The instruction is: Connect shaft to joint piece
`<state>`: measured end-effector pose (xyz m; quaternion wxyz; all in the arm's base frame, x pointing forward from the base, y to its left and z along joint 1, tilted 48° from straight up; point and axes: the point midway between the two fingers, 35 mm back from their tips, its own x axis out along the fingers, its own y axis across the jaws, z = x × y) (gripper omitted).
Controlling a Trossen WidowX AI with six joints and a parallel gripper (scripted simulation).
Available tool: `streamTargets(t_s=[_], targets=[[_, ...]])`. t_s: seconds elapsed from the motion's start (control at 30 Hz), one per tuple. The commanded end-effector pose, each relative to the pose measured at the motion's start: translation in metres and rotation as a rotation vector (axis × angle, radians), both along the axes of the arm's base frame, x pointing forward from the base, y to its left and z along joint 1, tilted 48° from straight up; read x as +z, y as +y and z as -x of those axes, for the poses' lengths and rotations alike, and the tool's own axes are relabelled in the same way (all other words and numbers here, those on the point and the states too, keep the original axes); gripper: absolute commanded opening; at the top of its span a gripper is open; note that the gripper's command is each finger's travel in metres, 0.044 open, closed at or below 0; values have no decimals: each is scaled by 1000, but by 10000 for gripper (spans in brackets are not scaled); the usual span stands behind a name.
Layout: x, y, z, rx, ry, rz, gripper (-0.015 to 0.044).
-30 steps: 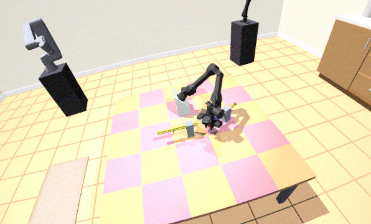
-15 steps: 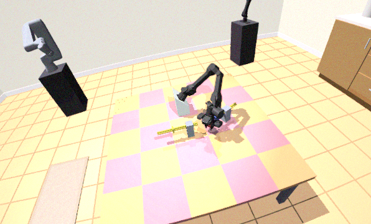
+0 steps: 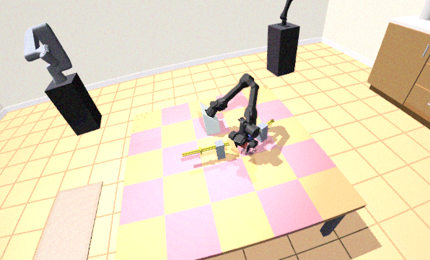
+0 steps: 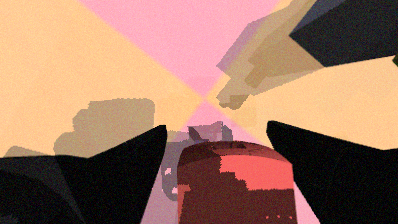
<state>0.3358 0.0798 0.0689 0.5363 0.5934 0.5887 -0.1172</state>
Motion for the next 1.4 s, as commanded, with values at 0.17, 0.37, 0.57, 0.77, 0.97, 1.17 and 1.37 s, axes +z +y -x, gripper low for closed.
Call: streamTargets(t_s=[0.17, 0.37, 0.57, 0.77, 0.97, 1.17, 1.37], targets=[[0, 0, 0, 0, 0, 0, 440], [0, 0, 0, 3, 2, -3, 440], [14, -16, 5, 83, 49, -132, 440], [19, -20, 6, 97, 54, -172, 440], [19, -21, 6, 99, 53, -166, 440], [36, -44, 6, 228, -61, -114, 440], [57, -69, 9, 376, -190, -61, 440]])
